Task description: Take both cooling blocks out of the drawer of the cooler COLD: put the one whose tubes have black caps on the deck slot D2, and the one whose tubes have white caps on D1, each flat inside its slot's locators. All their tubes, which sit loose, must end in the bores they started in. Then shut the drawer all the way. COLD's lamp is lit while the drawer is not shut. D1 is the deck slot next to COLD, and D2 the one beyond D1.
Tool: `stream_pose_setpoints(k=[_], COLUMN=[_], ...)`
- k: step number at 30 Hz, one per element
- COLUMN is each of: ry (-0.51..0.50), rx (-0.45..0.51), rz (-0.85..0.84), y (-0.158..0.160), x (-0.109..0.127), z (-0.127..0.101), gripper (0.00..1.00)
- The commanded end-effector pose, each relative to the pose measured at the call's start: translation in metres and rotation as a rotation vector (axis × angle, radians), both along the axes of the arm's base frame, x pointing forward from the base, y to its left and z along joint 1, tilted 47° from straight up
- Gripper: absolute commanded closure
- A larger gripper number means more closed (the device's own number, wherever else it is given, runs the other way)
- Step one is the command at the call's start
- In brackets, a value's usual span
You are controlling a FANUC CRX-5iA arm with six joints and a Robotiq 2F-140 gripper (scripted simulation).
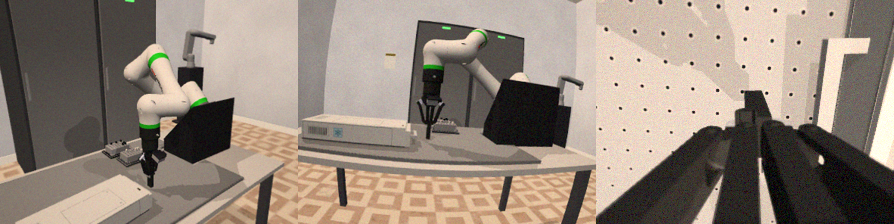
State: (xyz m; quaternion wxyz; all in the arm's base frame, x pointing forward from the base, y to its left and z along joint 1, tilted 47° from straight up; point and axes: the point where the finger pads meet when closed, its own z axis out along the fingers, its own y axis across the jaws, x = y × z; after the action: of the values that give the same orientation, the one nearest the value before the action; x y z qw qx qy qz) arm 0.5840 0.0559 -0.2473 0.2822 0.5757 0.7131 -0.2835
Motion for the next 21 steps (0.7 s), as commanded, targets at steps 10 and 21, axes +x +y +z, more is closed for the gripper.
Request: stream_pose_setpoints(k=[10,21], ry=[-0.001,-0.001], rx=[0.001,0.001], rz=[0.001,0.001], y=[0.010,0.019], x=[0.000,-0.001], z=[0.009,0.017], gripper=[0.90,0.90])
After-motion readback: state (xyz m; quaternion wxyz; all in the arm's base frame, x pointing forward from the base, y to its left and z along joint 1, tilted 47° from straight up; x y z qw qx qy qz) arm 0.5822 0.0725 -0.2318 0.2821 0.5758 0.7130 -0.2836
